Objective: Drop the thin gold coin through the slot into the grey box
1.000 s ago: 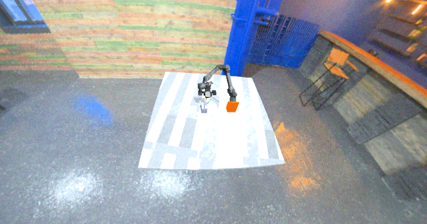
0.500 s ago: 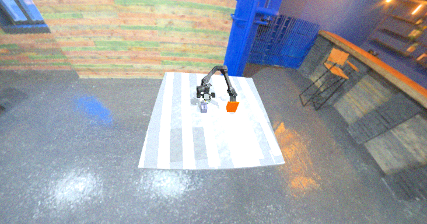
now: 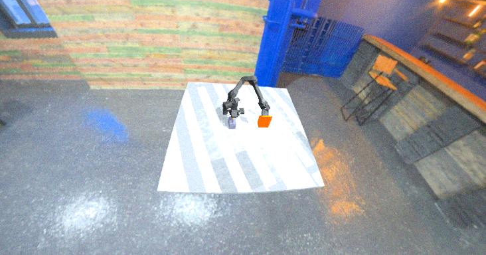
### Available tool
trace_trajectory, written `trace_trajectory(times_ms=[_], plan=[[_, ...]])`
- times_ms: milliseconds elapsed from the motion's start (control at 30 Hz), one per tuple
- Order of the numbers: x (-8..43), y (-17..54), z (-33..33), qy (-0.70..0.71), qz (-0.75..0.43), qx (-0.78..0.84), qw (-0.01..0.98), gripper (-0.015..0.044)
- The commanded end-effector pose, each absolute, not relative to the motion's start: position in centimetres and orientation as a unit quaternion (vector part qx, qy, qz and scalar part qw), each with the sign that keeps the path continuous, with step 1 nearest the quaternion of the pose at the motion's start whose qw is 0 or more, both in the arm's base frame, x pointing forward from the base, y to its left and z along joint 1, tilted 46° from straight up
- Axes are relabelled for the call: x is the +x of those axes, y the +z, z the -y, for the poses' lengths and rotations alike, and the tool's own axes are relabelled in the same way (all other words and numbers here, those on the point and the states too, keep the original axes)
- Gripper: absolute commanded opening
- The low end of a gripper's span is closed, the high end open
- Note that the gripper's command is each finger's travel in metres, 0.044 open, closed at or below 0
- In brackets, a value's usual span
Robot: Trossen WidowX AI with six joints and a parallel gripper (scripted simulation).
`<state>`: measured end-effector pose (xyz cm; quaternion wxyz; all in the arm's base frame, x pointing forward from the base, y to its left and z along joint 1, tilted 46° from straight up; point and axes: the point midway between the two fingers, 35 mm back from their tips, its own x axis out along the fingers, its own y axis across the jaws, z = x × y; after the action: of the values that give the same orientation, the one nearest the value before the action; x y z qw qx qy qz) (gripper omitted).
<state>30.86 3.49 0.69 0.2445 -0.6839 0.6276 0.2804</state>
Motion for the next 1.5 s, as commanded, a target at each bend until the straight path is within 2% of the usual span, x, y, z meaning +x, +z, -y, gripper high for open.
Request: trace_trajectory(times_ms=[0, 1467], plan=[[30.87, 0.73, -3.46, 0.280, -0.628, -0.683, 0.246, 0.0000], [30.92, 0.03, -3.27, 0.279, -0.628, -0.684, 0.245, 0.0000]])
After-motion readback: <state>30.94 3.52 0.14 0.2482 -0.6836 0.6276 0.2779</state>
